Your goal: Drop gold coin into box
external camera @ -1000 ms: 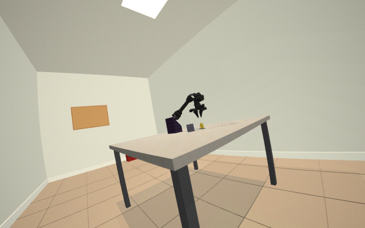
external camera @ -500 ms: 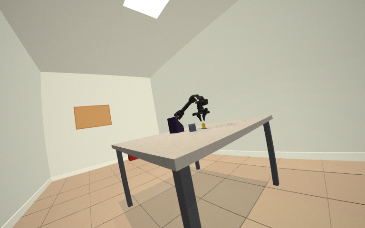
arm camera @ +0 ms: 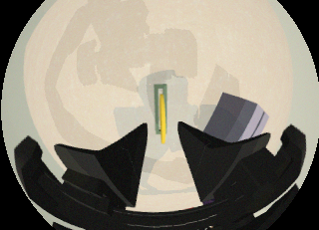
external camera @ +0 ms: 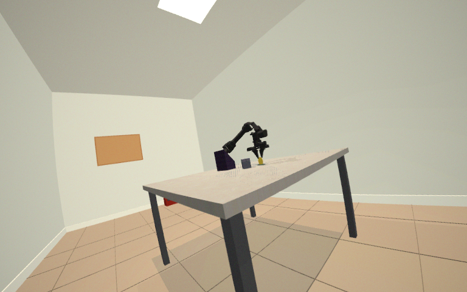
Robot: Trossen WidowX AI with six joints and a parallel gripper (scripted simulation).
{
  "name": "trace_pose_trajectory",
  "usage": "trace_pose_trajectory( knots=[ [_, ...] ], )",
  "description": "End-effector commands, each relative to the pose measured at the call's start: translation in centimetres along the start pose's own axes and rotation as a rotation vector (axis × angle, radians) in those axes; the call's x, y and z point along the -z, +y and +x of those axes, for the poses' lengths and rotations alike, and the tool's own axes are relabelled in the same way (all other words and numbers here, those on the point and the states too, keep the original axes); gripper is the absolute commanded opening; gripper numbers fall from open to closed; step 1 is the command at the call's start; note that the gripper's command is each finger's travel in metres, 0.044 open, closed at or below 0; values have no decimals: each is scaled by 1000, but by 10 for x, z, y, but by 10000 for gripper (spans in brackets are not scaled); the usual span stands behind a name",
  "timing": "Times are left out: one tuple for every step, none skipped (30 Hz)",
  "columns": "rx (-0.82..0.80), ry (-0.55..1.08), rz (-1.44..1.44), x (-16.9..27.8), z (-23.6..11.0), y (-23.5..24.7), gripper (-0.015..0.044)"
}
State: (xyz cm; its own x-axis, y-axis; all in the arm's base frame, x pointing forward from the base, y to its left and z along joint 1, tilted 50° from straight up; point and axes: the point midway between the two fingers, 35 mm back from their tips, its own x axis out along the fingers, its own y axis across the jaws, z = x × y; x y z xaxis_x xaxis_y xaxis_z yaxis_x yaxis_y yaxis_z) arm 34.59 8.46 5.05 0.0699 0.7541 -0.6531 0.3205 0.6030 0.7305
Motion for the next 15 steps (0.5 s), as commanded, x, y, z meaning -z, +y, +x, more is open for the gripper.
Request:
trace_pose_trajectory(
  knots=[
    [-4,4,4,1,7,0,161],
    [-4,4,4,1,9,0,161],
    [-4,4,4,1,10,0,161],
    [-4,4,4,1,12,0,161],
    [-4,4,4,1,14,0,161],
    [-4,4,4,1,15,0,161],
    [-4,4,4,1,17,0,161],
    [-4,4,4,1,19,0,161],
    [-5,4,4,1,20,0,161],
    [-5,4,4,1,22,0,161],
    [-5,4,4,1,23,0,161],
    [-5,4,4,1,25,0,161],
    [-5,4,4,1,26,0,161],
    [-5,4,5,1,28,0,161],
    [-6,4,5,1,30,0,161]
  ],
)
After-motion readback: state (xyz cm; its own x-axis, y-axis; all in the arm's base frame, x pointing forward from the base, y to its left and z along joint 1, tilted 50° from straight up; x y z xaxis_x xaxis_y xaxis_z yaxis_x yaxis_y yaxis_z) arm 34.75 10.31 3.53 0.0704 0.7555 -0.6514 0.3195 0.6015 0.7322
